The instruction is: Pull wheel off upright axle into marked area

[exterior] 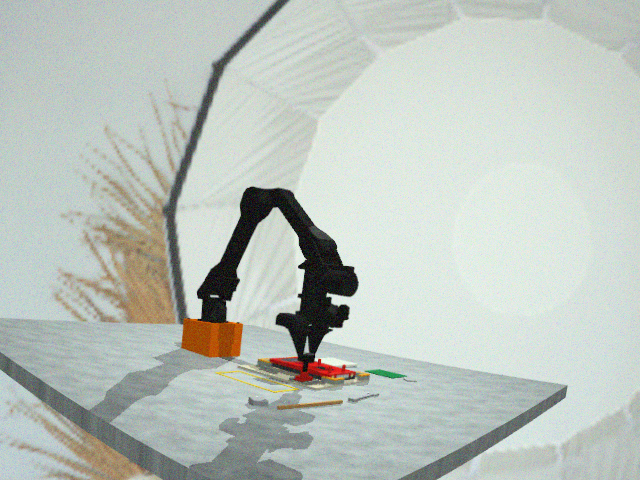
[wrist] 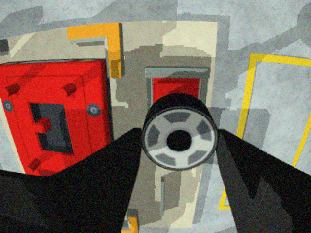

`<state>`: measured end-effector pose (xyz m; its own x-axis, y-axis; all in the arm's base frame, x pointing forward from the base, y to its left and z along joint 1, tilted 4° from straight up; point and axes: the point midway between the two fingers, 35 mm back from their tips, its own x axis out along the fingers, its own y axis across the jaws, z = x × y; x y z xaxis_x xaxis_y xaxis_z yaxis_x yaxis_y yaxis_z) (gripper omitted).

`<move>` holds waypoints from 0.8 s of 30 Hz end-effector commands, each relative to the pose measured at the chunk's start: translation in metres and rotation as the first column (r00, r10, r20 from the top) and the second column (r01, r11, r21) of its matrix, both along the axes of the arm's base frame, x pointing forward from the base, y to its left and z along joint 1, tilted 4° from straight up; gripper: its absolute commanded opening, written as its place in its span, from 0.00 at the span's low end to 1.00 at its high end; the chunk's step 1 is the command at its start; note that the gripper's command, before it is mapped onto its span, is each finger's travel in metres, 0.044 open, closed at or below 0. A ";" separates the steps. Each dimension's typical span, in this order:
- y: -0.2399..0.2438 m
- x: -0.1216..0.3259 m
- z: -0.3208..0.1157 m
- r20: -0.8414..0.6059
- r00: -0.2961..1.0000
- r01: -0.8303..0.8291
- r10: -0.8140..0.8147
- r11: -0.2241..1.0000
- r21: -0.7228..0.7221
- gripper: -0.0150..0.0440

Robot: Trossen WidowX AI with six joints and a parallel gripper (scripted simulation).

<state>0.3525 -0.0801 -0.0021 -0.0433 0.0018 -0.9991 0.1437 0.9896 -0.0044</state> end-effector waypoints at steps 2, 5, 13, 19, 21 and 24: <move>0.000 0.001 0.003 0.006 1.000 0.001 -0.001 1.000 0.000 0.25; 0.000 0.001 0.004 0.006 1.000 0.001 -0.001 1.000 0.000 0.25; 0.000 0.001 0.007 0.007 1.000 0.001 -0.001 1.000 -0.001 0.25; 0.000 0.001 0.009 0.007 1.000 0.001 -0.001 1.000 -0.001 0.25; 0.000 0.002 0.012 0.008 1.000 0.001 -0.001 1.000 -0.001 0.25; 0.000 0.002 0.022 0.008 1.000 0.001 -0.001 1.000 -0.001 0.25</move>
<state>0.3522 -0.0799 0.0105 -0.0436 0.0018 -0.9990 0.1434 0.9897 -0.0044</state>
